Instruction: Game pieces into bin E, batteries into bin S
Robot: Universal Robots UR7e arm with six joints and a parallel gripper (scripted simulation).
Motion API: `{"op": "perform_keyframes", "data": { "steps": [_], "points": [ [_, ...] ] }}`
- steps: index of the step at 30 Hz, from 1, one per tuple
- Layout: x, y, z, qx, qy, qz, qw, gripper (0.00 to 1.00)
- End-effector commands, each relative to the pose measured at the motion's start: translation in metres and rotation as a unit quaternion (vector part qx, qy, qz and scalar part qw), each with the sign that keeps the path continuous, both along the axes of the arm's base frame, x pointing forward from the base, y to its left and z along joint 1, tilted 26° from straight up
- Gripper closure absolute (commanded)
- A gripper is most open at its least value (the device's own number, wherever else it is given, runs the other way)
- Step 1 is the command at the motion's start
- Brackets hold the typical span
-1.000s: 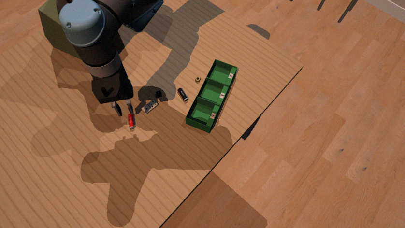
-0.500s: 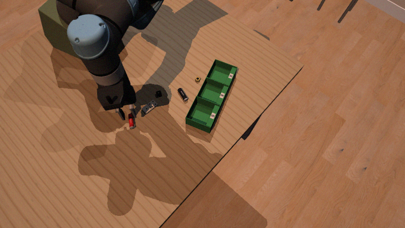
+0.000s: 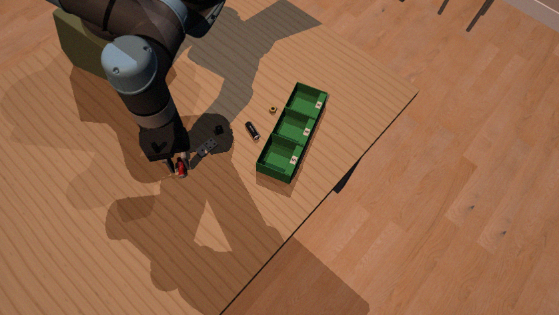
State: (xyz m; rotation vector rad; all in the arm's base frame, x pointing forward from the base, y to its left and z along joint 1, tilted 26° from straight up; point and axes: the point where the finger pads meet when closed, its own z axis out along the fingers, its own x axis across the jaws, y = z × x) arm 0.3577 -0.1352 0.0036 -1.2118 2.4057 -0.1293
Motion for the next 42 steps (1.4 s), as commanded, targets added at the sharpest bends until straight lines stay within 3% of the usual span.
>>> {"op": "perform_keyframes", "data": {
  "steps": [1, 29, 30, 42],
  "points": [
    [0.0, 0.0, 0.0, -0.001, -0.001, 0.0, 1.0, 0.4],
    [0.004, 0.003, -0.011, -0.001, -0.001, 0.0, 1.0, 0.4],
    [0.004, 0.003, -0.011, -0.001, -0.001, 0.0, 1.0, 0.69],
    [0.004, 0.003, -0.011, -0.001, 0.0, 0.0, 1.0, 0.69]
  ]
}}
